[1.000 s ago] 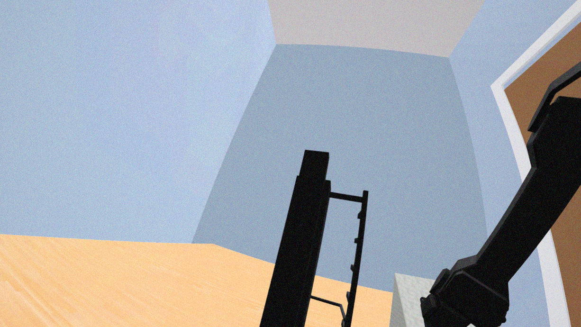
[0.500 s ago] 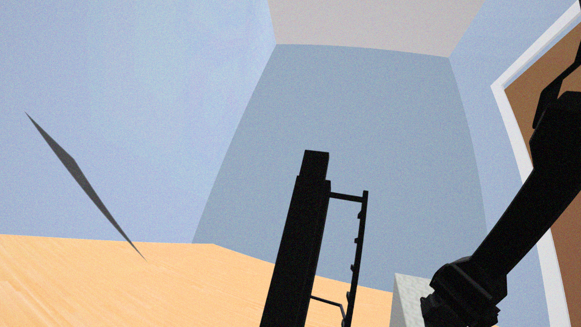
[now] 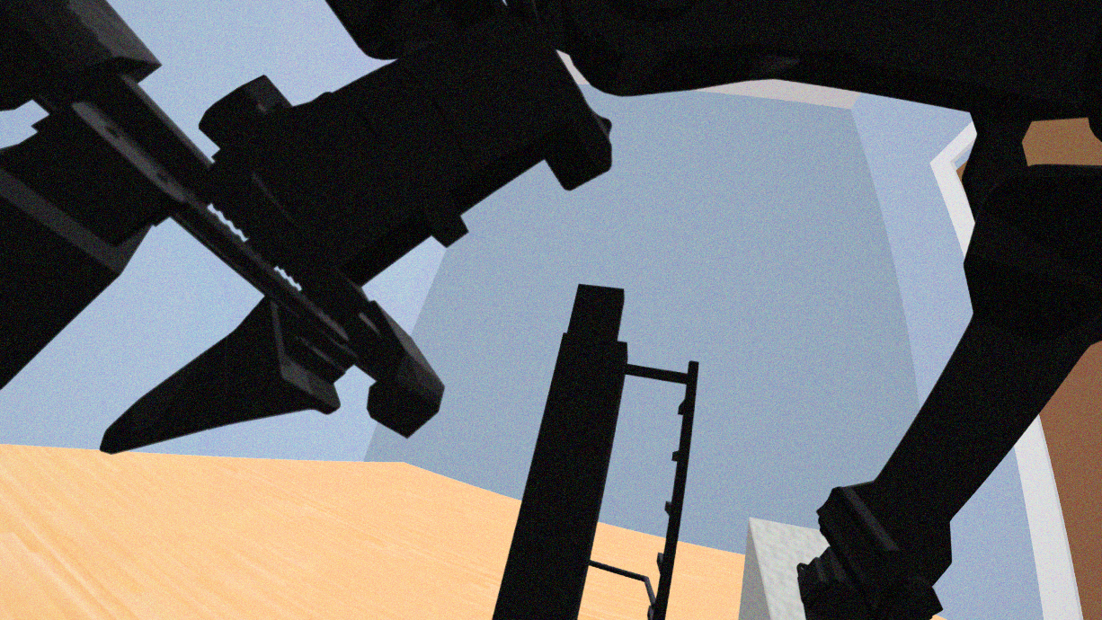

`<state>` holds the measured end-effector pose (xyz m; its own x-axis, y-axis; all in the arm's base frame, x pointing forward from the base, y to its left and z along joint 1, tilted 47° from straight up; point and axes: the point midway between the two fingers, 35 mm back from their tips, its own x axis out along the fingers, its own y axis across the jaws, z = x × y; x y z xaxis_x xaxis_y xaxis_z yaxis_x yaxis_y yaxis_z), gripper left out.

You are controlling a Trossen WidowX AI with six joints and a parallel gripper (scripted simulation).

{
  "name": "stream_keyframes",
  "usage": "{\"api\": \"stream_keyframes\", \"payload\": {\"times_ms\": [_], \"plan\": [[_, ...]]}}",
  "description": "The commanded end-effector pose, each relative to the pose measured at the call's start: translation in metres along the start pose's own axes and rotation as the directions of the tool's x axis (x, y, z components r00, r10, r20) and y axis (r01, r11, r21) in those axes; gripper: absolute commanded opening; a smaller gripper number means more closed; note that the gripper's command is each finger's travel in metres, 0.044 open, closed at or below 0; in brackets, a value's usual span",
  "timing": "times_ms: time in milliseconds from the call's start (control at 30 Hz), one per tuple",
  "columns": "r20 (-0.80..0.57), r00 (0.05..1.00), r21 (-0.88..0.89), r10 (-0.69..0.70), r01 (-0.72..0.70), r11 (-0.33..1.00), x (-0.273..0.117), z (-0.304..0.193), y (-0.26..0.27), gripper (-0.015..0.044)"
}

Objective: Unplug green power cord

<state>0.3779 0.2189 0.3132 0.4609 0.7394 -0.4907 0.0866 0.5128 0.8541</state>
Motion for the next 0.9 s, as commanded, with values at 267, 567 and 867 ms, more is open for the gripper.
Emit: {"api": "stream_keyframes", "payload": {"times_ms": [267, 567, 867], "plan": [[0.148, 0.958, 0.260, -0.245, 0.201, 0.944, -0.018, 0.088, -0.133, 0.0160], [0.113, 0.902, 0.520, -0.418, 0.305, 0.798, -0.043, 0.118, -0.238, 0.0160], [-0.173, 0.868, 0.722, -0.466, 0.434, 0.539, -0.064, 0.069, -0.325, 0.0160]]}}
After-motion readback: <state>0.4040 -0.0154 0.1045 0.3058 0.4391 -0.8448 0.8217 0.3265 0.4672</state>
